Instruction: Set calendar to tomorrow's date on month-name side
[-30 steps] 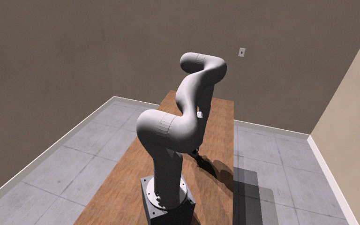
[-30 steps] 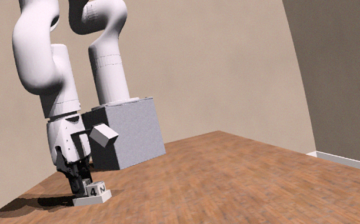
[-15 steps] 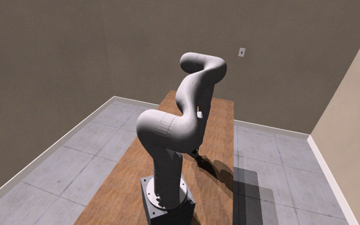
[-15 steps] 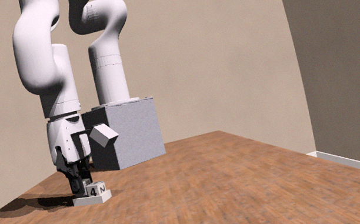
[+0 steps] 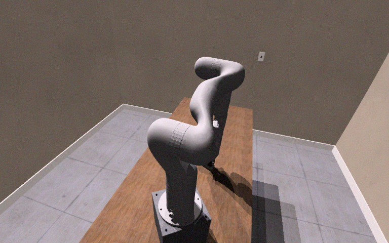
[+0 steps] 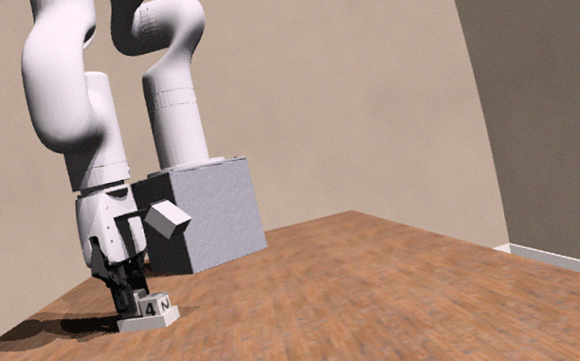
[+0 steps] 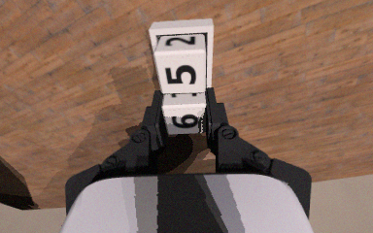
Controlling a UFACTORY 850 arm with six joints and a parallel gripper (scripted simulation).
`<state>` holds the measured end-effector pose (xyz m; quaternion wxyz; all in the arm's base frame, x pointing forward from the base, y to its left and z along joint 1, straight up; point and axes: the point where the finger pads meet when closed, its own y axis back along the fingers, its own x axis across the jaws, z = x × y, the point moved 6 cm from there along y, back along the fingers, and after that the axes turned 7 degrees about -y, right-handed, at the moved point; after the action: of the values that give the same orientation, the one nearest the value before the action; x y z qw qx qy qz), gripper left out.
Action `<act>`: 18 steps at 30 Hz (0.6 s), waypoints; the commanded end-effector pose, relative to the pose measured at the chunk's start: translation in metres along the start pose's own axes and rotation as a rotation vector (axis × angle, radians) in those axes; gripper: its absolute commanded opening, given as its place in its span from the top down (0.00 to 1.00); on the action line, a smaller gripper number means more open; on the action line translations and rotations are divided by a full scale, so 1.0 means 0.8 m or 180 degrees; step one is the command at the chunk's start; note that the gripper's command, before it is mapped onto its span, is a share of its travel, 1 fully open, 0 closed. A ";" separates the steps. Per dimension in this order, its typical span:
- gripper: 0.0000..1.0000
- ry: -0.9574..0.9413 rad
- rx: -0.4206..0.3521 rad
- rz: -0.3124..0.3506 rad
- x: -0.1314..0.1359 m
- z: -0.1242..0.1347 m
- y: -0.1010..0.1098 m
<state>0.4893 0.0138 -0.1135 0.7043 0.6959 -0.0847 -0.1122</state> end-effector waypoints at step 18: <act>0.71 0.0000 0.0049 0.0128 -0.002 0.001 -0.009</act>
<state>0.4895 0.0139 -0.1204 0.7047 0.6953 -0.0835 -0.1134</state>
